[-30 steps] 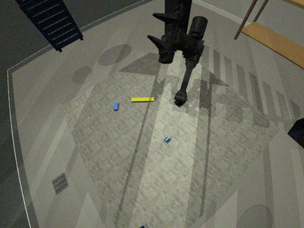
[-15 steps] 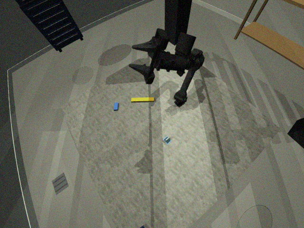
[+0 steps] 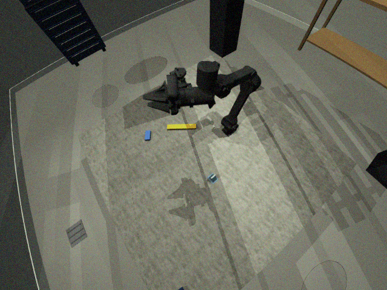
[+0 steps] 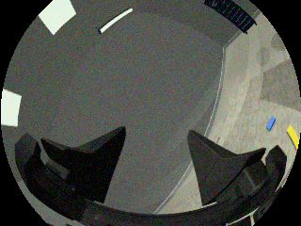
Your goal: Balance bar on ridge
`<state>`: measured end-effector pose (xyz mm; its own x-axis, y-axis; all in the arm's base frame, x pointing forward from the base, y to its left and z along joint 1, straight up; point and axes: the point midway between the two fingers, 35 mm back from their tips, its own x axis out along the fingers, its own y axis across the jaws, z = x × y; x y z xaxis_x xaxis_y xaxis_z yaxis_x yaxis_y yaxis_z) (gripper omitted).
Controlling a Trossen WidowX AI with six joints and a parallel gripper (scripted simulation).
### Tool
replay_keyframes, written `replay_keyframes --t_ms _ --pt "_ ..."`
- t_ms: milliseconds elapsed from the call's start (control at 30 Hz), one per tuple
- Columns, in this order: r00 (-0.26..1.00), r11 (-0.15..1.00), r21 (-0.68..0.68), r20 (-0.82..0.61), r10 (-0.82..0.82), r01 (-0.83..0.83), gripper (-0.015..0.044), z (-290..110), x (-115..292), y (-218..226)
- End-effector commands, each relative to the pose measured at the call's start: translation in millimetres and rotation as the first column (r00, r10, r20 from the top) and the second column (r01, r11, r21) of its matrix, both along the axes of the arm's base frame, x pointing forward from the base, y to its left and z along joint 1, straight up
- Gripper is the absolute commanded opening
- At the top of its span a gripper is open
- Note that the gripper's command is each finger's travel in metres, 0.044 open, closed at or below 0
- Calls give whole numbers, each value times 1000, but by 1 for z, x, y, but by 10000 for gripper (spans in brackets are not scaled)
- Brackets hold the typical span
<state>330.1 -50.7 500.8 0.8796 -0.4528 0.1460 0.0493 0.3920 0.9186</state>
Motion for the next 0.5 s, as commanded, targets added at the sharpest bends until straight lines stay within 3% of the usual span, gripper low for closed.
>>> replay_keyframes --t_ms 0,233,467 --pt "988 997 -68 -148 -36 26 315 -30 19 -15" --pt "918 984 -175 -384 -96 30 315 -78 37 -45" --pt "771 966 -255 -622 -138 -33 315 -134 47 -76"
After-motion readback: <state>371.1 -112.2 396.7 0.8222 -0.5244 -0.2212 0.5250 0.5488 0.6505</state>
